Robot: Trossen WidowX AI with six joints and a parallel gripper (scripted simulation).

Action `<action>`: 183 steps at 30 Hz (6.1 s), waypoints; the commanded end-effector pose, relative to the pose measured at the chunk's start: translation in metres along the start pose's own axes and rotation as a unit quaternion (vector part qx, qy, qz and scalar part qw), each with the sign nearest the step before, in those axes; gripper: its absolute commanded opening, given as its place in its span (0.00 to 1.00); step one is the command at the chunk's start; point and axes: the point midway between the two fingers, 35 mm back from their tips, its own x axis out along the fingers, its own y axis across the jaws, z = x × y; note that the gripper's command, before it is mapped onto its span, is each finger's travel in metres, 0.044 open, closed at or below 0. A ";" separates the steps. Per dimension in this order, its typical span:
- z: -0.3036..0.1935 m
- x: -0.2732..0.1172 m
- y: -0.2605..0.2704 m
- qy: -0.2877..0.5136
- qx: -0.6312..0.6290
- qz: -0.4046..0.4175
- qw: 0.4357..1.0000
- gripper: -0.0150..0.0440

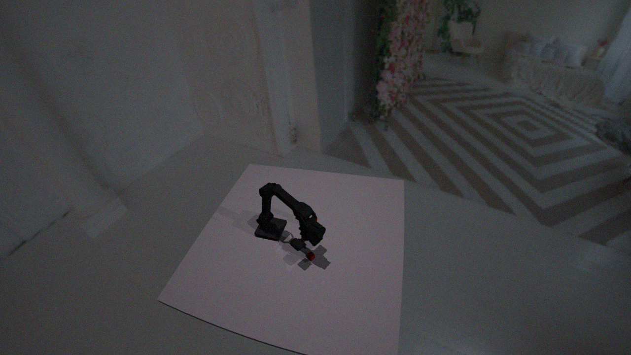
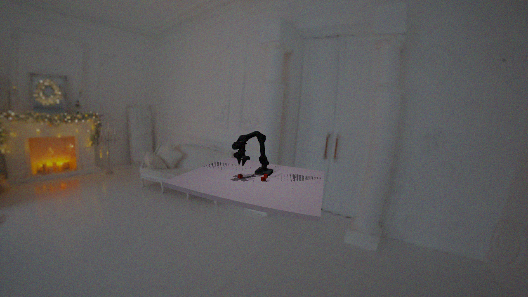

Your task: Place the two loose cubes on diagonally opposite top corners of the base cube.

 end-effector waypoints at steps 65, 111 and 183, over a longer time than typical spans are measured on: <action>0.005 0.075 0.002 0.001 -0.007 0.002 1.000 0.43; -0.026 0.003 0.054 0.004 0.127 0.003 0.992 0.43; -0.135 0.040 0.154 0.012 0.472 0.005 0.882 0.43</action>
